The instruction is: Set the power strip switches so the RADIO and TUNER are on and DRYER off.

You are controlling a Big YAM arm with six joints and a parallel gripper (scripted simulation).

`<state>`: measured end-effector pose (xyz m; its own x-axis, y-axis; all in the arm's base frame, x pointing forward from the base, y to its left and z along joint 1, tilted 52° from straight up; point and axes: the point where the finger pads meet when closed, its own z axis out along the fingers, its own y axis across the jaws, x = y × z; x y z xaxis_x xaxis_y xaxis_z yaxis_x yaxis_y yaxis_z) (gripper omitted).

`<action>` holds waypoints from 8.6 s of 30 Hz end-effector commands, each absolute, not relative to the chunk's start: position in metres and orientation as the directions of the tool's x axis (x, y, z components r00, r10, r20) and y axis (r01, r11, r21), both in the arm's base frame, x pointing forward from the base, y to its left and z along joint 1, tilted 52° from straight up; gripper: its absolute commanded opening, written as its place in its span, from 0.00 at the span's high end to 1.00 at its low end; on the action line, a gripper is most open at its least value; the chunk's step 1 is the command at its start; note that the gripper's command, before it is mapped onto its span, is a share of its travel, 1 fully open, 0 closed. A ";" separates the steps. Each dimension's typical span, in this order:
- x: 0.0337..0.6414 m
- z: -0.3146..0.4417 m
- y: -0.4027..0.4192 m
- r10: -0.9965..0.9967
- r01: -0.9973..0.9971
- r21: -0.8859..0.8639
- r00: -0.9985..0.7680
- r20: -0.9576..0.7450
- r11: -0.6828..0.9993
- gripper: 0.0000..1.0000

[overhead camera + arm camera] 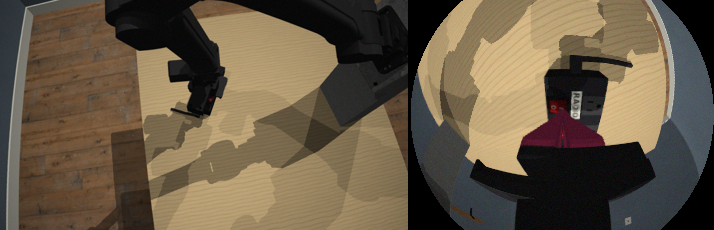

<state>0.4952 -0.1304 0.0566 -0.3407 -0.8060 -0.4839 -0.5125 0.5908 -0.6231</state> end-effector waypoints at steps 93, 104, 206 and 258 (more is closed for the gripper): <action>0.472 0.076 -0.133 -0.812 -0.509 -0.634 -0.334 -0.479 0.583 1.00; 0.466 0.082 -0.132 -0.814 -0.510 -0.635 -0.332 -0.478 0.581 1.00; 0.470 0.087 -0.131 0.593 0.337 0.488 -0.501 -0.630 0.805 1.00; 0.502 0.066 -0.129 0.591 0.334 0.489 -0.497 -0.636 0.806 1.00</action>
